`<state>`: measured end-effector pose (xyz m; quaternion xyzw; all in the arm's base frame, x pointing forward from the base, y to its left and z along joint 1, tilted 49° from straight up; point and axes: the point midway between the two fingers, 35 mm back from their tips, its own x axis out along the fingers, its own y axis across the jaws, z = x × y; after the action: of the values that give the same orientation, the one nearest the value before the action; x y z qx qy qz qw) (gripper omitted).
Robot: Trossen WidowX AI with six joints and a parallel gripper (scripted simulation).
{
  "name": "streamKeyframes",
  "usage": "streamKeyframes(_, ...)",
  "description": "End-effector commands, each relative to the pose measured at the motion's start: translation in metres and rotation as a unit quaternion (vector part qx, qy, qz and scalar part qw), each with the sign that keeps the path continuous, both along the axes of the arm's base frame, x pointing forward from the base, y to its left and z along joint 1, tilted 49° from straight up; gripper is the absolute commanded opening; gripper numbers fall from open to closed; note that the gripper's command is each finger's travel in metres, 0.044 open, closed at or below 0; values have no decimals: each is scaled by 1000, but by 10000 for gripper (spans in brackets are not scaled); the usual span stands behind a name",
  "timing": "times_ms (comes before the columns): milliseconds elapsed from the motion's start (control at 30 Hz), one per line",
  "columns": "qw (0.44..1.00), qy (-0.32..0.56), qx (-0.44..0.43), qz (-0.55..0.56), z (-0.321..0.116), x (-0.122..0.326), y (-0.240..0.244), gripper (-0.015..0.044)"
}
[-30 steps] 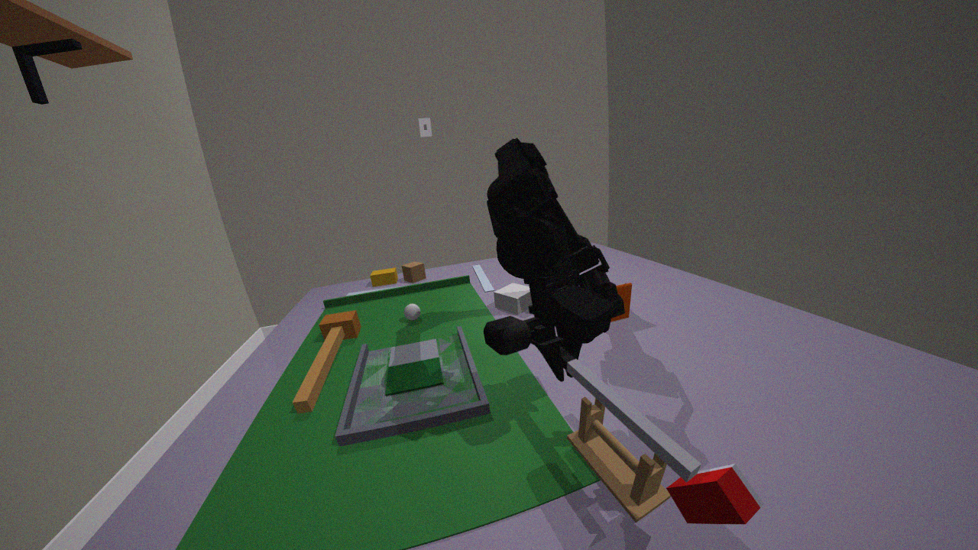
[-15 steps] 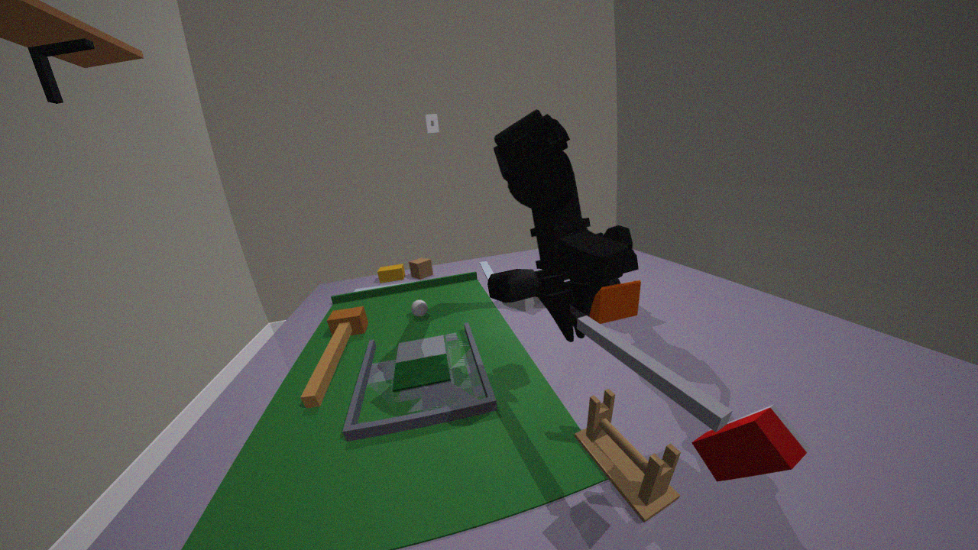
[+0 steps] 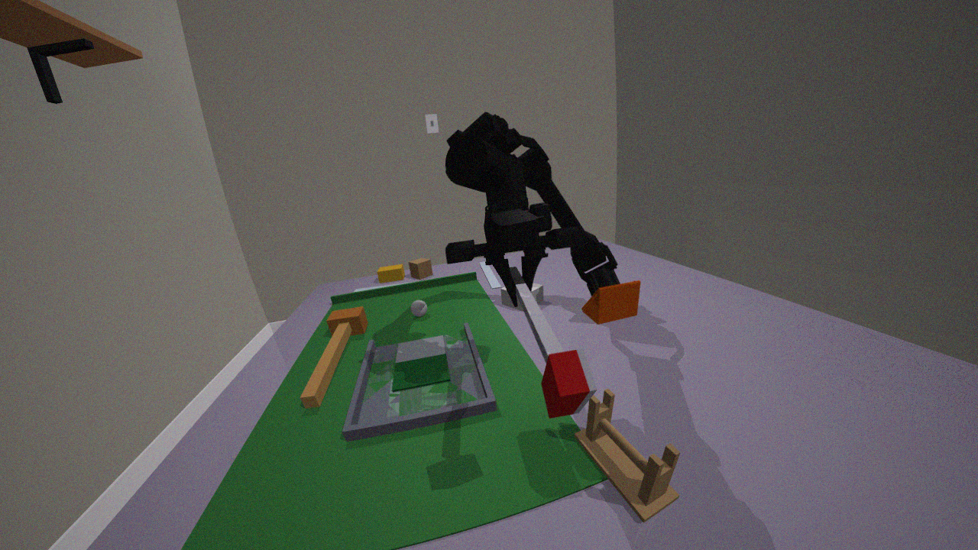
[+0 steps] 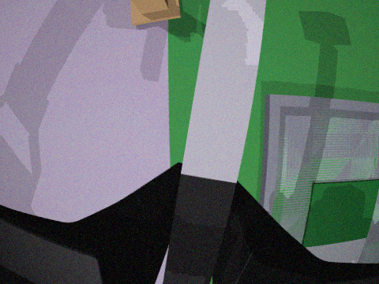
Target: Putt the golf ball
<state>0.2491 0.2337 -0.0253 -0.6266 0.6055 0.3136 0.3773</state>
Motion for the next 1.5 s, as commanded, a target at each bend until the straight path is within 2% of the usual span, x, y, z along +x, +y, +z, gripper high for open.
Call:
streamKeyframes(0,999,-32,7,-34,25,12,-13,0)
streamKeyframes(733,946,-227,9,-232,152,50,-119,0)
streamKeyframes(1100,889,-323,4,-324,209,42,-181,0)
streamKeyframes(1467,813,-415,-6,-409,259,16,-241,0)
